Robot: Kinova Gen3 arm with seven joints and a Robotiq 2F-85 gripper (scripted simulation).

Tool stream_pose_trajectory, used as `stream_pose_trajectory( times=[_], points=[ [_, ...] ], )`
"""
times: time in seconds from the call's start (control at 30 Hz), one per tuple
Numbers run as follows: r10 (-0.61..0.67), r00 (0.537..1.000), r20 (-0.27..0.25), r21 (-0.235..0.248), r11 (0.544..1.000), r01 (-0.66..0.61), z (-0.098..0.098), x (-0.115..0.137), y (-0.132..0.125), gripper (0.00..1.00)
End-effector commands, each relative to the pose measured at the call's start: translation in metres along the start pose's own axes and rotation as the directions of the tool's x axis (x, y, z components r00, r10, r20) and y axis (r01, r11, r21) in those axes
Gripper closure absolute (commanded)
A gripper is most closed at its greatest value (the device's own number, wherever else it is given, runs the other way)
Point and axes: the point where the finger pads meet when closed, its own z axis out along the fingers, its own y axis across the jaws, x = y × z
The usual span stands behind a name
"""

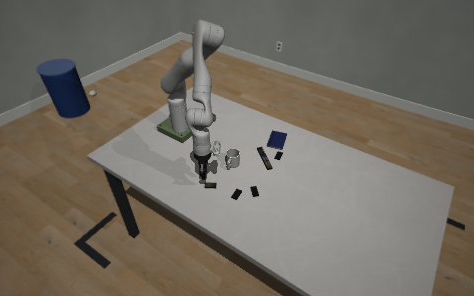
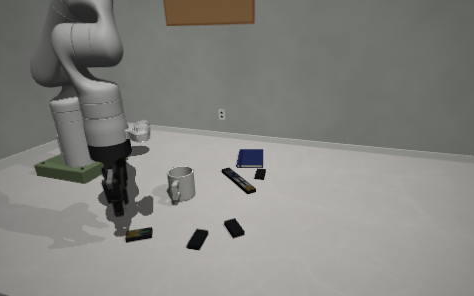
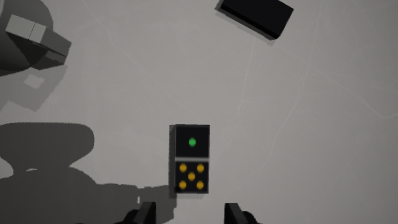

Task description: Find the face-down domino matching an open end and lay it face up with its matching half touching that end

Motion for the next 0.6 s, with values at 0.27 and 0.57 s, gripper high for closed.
stream_pose_trajectory(
  times=[0.27,0.57],
  points=[
    [-0.001,1.000,-0.002,-0.001,1.000,0.001,0.002,0.025,0.000,0.51],
    [-0.001,1.000,-0.002,-0.001,1.000,0.001,0.002,0.025,0.000,0.51]
  ],
)
